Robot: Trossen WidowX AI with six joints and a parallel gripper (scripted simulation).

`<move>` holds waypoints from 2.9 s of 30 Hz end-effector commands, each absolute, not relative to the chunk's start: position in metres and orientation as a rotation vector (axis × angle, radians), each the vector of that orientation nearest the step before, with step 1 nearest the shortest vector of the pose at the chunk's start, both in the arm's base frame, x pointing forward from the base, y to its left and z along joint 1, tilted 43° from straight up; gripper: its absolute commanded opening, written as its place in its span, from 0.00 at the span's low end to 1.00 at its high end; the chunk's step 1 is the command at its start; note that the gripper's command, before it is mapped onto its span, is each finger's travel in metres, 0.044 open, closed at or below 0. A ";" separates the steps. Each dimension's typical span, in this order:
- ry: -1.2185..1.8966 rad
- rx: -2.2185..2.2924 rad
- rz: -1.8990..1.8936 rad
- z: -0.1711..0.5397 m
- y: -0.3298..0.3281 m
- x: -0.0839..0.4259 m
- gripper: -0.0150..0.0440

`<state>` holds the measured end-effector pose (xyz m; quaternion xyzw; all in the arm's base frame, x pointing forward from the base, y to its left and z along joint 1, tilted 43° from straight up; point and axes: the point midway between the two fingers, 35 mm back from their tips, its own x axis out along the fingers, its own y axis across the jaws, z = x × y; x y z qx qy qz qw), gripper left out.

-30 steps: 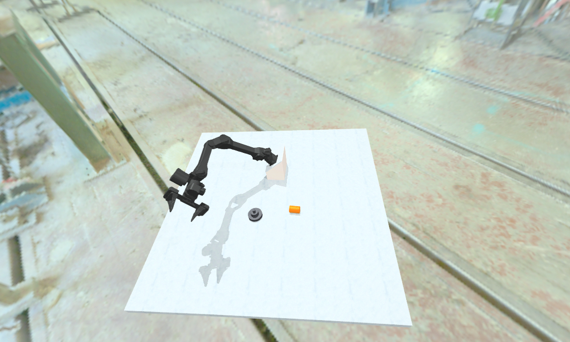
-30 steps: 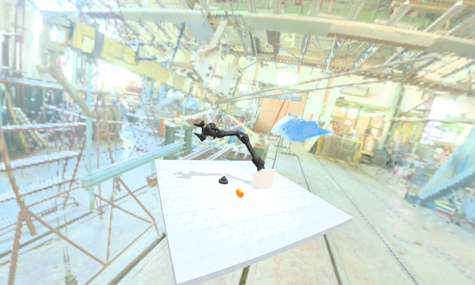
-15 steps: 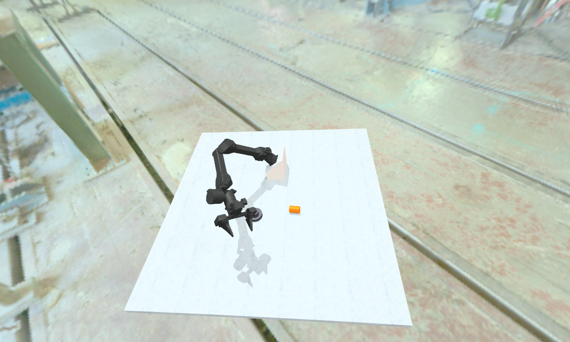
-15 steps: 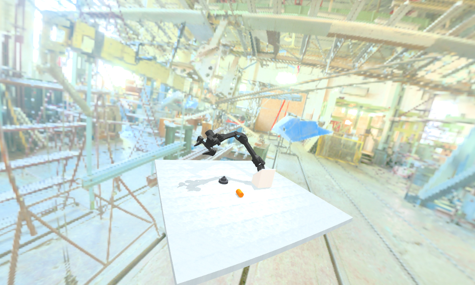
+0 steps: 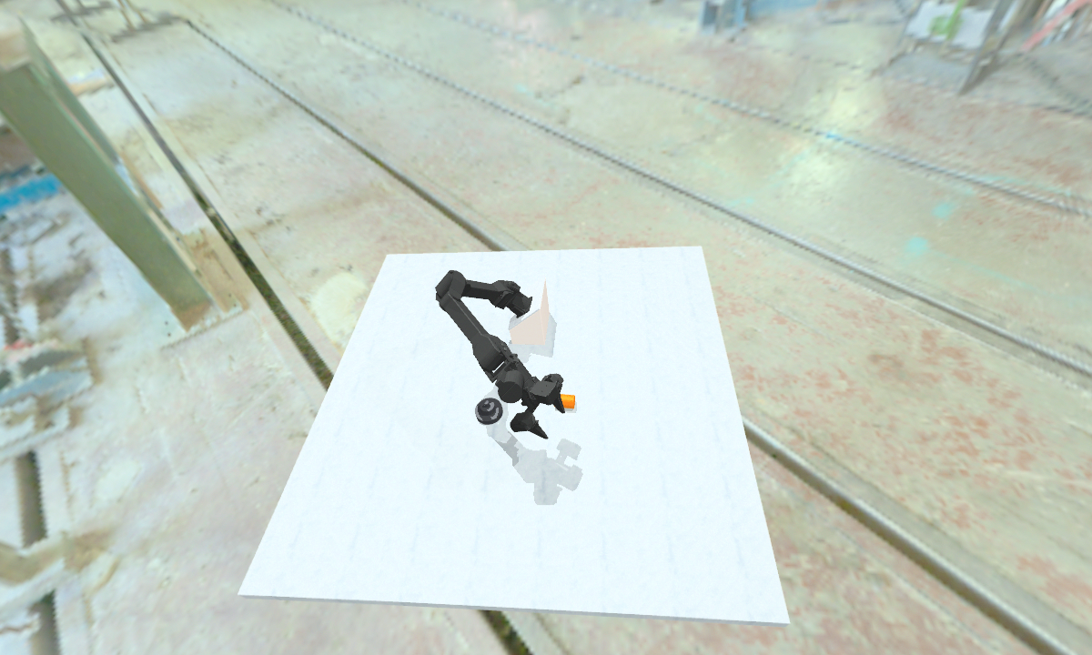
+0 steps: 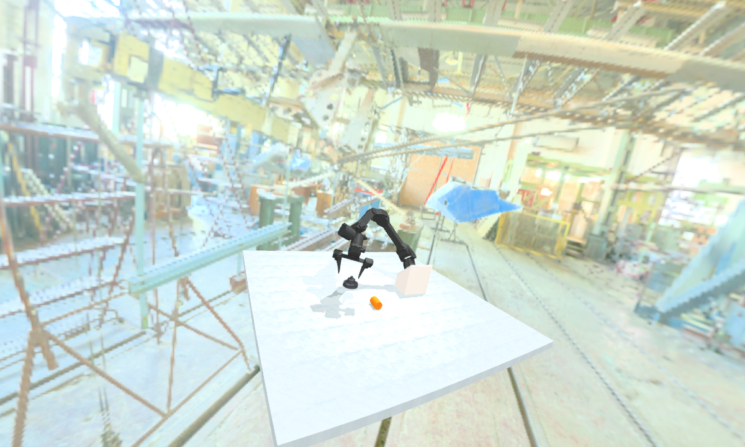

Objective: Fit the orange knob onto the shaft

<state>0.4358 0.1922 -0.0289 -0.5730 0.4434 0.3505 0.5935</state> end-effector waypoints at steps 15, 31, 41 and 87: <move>1.629 -1.792 0.750 -0.115 0.149 0.281 1.00; 1.629 -1.792 0.749 -0.139 0.127 0.284 1.00; 1.629 -1.793 0.748 -0.151 0.116 0.286 1.00; 1.625 -1.788 0.753 -0.166 0.101 0.287 0.56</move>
